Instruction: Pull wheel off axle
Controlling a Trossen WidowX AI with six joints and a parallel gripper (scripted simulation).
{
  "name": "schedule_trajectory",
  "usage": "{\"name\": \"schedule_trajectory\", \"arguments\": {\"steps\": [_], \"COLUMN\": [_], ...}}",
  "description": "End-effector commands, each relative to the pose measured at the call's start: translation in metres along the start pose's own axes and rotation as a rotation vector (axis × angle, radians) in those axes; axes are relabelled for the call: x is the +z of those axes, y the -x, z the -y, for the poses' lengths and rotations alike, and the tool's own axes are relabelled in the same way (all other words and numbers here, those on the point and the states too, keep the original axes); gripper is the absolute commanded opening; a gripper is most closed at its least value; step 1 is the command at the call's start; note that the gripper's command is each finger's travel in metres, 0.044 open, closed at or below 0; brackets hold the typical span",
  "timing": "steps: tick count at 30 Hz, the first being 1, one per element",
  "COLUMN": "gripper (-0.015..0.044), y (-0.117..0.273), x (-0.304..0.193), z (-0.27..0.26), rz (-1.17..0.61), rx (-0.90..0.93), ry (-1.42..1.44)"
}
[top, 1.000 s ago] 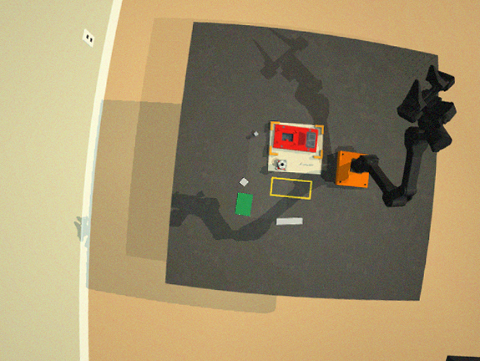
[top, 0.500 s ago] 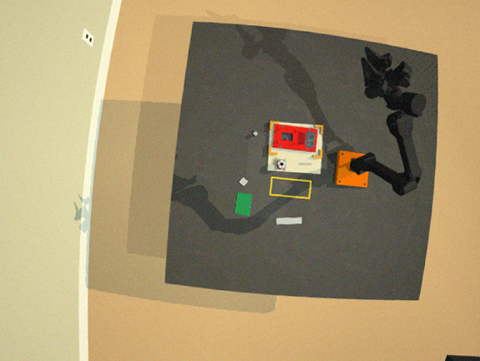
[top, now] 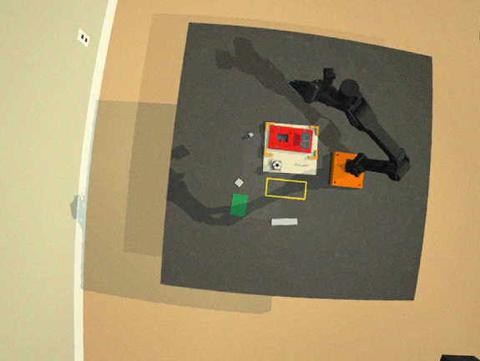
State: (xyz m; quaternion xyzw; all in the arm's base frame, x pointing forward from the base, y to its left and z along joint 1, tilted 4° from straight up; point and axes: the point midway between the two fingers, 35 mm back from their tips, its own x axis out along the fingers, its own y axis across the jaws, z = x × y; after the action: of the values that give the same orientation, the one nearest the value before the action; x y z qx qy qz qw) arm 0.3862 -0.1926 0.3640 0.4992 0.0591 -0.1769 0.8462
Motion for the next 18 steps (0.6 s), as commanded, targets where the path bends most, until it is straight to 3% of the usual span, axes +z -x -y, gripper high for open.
{"name": "schedule_trajectory", "arguments": {"steps": [1,9,18], "gripper": [0.0300,0.0300,0.0300], "y": [-0.028,-0.050,-0.011], "x": [-0.051,-0.181,-0.307], "z": [0.017,0.053,0.098], "rz": [-0.149,-0.437,-0.598], "rx": [-0.120,-0.475,-0.994], "ry": [-0.107,-0.262,-0.251]}}
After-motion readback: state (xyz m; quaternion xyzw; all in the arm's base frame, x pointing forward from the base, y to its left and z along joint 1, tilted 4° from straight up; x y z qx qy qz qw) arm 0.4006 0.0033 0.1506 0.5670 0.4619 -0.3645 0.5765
